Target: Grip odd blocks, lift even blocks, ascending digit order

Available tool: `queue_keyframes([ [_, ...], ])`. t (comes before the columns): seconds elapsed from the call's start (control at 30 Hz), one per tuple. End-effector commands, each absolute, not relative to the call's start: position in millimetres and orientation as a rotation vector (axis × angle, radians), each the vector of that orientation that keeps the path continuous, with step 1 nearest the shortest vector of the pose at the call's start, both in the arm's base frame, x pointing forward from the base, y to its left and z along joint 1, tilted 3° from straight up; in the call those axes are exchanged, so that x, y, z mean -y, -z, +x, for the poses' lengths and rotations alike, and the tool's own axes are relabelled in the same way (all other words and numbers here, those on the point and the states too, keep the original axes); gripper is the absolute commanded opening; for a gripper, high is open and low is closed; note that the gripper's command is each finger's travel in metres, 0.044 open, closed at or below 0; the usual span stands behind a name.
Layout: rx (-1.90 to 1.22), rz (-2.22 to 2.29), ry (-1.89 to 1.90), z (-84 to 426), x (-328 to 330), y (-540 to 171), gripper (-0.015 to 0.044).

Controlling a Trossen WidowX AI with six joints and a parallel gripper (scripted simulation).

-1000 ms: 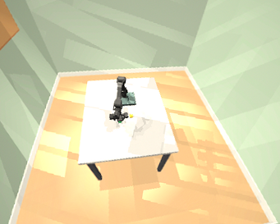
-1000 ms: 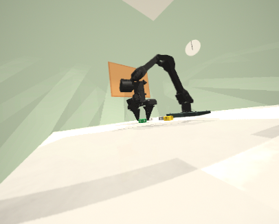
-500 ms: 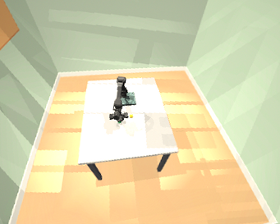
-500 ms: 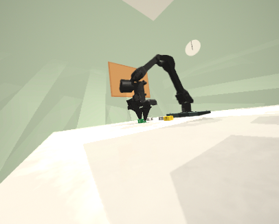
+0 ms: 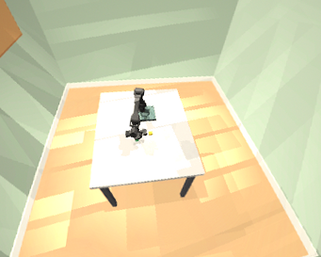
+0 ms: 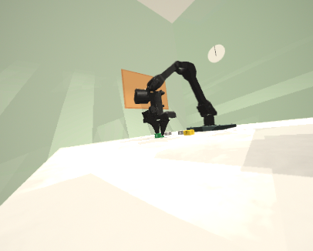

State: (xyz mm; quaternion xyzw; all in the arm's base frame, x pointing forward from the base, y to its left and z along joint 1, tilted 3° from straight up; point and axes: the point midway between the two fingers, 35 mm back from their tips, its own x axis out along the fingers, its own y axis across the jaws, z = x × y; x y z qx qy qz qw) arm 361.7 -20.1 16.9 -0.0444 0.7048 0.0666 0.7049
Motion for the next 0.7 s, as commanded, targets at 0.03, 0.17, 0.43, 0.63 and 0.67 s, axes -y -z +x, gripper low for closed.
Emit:
queue_keyframes([
  [0.03,-1.567,-0.094,-0.145,362,20,-16,0.012],
  [0.17,-1.567,-0.094,-0.145,362,20,-16,0.012],
  [0.43,-1.567,-0.094,-0.145,362,20,-25,0.012],
  [0.63,-1.567,-0.094,-0.145,362,20,-31,0.012],
  [0.67,-1.567,-0.094,-0.145,362,20,-31,0.012],
])
